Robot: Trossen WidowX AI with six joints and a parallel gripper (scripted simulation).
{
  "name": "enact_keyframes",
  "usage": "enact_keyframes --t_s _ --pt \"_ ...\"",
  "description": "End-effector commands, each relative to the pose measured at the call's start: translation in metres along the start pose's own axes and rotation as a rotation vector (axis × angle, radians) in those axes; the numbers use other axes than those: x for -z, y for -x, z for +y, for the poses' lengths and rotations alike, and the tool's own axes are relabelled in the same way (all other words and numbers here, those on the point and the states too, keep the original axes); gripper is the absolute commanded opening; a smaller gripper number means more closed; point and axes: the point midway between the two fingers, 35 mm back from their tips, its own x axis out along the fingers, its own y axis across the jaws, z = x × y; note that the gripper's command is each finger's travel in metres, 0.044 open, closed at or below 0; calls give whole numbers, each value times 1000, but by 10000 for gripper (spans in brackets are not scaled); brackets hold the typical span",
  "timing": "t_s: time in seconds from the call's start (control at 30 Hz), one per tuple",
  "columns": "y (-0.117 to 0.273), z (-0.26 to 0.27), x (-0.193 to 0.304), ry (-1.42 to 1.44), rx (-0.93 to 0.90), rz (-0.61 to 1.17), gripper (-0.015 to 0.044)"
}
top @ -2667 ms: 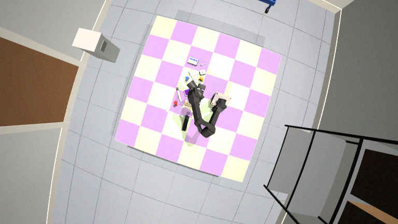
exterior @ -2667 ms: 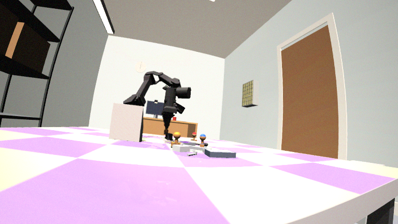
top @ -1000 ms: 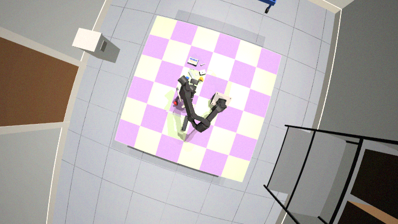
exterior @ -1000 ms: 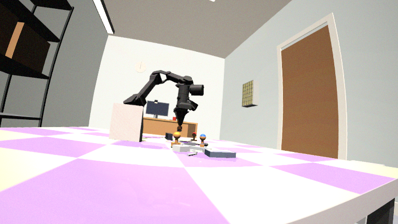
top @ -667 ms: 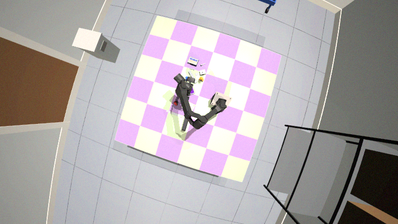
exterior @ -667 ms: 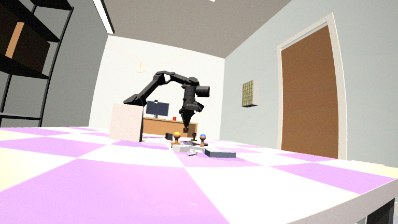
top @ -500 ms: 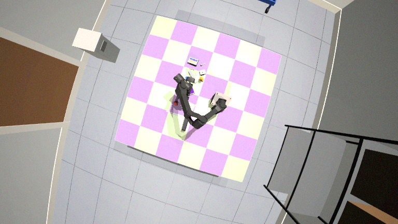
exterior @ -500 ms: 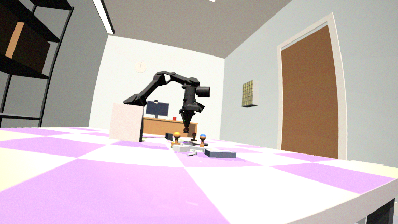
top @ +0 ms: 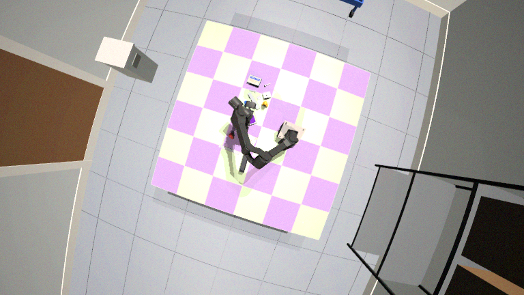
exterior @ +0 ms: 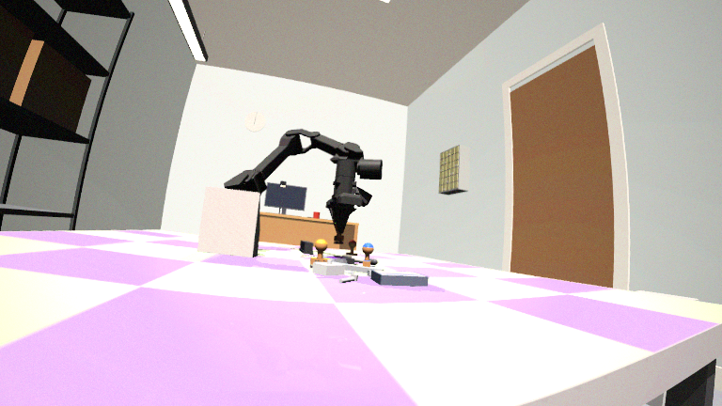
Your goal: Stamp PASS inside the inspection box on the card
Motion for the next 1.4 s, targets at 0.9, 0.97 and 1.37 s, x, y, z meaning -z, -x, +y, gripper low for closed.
enact_keyframes --t_s 0.9,0.97,1.37 --pt "-22 -2 0 -4 -55 0 0" --pt "-24 -3 0 -3 -58 0 0" --pt "-31 -3 1 0 -76 -1 0"
